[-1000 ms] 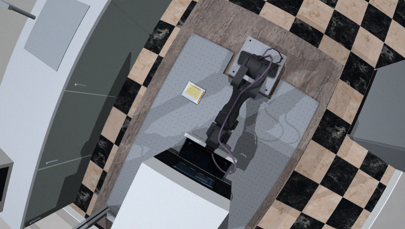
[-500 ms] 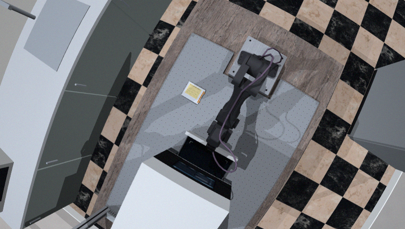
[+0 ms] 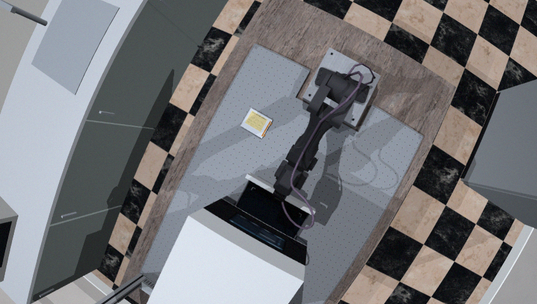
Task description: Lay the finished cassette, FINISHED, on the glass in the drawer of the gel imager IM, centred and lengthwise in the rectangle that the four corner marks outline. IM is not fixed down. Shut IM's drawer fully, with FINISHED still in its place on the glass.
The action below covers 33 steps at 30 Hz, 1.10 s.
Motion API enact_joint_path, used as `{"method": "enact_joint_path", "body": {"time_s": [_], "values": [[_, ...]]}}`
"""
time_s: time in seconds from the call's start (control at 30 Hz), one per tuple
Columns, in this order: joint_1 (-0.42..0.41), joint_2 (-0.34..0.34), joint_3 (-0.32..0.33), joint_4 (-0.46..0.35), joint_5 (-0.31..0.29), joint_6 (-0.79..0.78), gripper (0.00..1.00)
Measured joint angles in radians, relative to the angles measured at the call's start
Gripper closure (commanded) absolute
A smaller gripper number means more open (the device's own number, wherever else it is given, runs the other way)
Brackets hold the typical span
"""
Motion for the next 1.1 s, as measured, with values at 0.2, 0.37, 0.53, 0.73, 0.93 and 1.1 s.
{"method": "enact_joint_path", "body": {"time_s": [0.2,0.37,0.53,0.73,0.93,1.1], "values": [[0.0,0.0,0.0,0.0,0.0,0.0,1.0],[0.0,0.0,0.0,0.0,0.0,0.0,1.0],[0.0,0.017,0.049,-0.076,0.0,-0.002,1.0],[0.0,0.032,0.094,-0.153,0.001,-0.003,1.0],[0.0,0.016,0.076,-0.158,0.001,-0.003,1.0],[-0.001,-0.005,0.051,-0.161,0.001,-0.004,1.0]]}}
